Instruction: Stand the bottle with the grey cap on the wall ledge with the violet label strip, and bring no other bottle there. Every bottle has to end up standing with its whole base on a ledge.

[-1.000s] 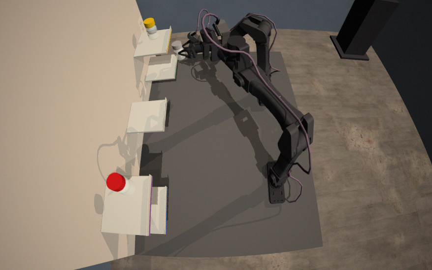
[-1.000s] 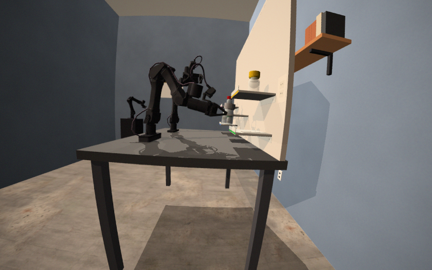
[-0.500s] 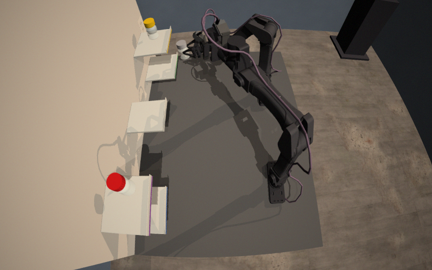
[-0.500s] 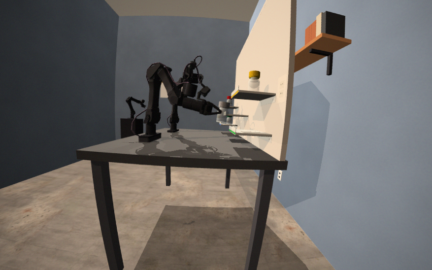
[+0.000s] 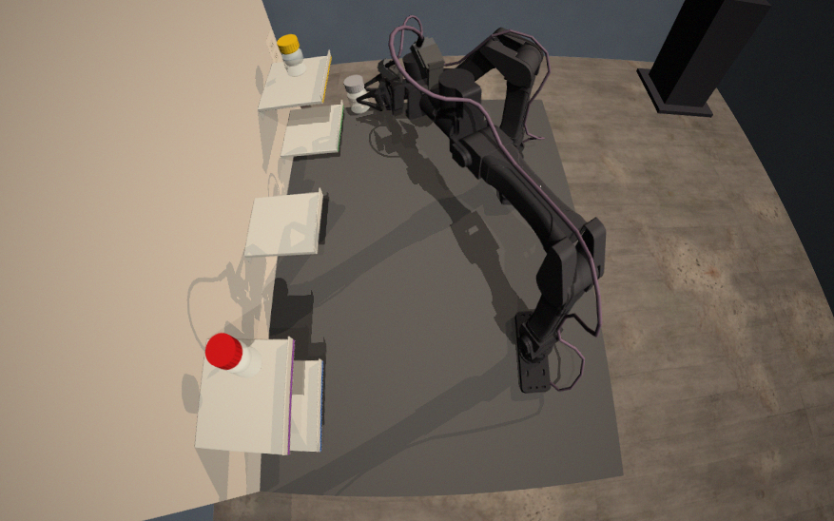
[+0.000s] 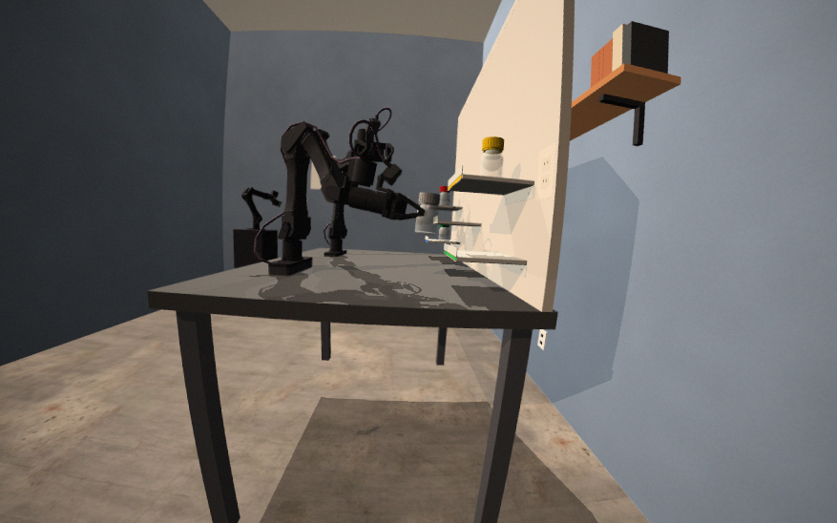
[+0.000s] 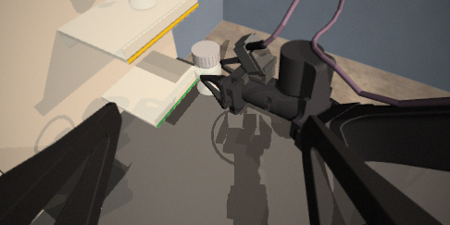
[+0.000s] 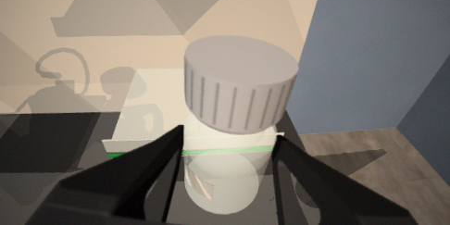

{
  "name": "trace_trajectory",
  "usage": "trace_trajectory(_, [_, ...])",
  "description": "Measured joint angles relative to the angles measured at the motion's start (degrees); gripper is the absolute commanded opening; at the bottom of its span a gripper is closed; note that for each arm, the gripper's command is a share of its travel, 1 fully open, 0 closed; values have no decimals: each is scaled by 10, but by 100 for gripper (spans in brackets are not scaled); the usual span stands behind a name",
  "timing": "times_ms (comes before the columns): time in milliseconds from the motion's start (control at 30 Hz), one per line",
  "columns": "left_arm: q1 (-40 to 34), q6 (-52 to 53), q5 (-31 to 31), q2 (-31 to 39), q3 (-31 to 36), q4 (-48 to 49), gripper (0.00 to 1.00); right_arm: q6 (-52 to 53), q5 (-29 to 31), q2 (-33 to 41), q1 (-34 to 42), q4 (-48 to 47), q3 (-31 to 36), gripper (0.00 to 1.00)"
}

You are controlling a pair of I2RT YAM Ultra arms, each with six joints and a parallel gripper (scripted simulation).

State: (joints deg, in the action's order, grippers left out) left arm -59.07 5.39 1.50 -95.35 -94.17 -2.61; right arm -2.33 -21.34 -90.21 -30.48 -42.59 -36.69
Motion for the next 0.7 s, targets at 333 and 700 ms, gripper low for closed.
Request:
trace_trajectory(333, [0,0,0,0,0,0,100,0,-3,5,-1,-3,4,50])
trace_trajectory(700, [0,0,0,0,0,0,100,0,-6,7,-1,-6,4,50])
